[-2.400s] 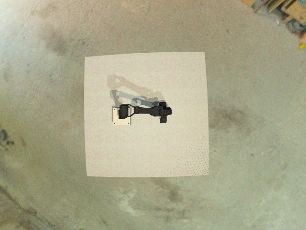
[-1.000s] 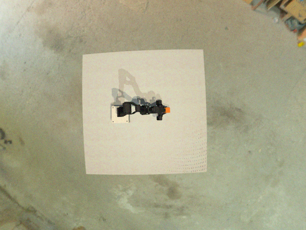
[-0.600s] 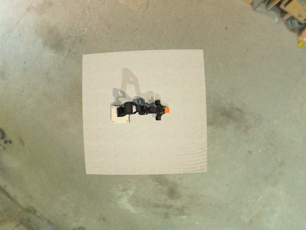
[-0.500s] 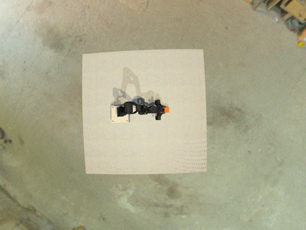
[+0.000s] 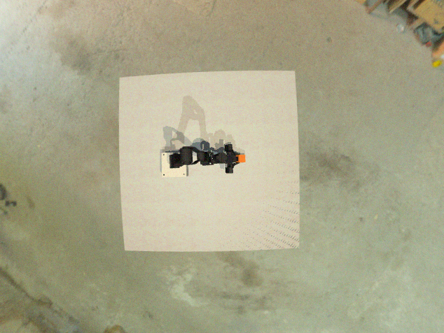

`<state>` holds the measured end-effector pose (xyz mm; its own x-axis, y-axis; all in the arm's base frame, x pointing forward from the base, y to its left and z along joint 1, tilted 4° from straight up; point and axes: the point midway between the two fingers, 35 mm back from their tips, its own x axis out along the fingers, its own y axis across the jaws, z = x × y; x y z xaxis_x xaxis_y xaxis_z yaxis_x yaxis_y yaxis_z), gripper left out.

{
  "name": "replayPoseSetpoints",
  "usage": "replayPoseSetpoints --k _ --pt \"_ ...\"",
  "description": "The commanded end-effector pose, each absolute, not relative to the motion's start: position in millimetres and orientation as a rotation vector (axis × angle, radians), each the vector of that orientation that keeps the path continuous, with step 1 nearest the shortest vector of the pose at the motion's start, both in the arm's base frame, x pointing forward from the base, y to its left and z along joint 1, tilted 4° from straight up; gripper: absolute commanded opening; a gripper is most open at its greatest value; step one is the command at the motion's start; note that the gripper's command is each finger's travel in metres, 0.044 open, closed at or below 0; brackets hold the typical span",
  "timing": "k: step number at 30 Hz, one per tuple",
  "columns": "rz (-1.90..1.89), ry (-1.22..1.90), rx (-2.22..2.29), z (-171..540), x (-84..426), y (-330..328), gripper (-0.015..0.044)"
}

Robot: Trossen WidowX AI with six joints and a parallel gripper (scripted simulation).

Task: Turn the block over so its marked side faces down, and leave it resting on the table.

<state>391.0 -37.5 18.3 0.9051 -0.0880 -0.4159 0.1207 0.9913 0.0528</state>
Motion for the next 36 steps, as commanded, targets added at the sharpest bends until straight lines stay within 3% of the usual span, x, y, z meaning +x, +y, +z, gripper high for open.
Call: replayPoseSetpoints --k 1,7,36 --pt "-0.112 0.42 0.08 19.4 391.2 -38.1 0.0289" --pt "-0.112 0.42 0.08 19.4 391.2 -38.1 0.044" --pt "-0.112 0.42 0.08 19.4 391.2 -38.1 0.044"
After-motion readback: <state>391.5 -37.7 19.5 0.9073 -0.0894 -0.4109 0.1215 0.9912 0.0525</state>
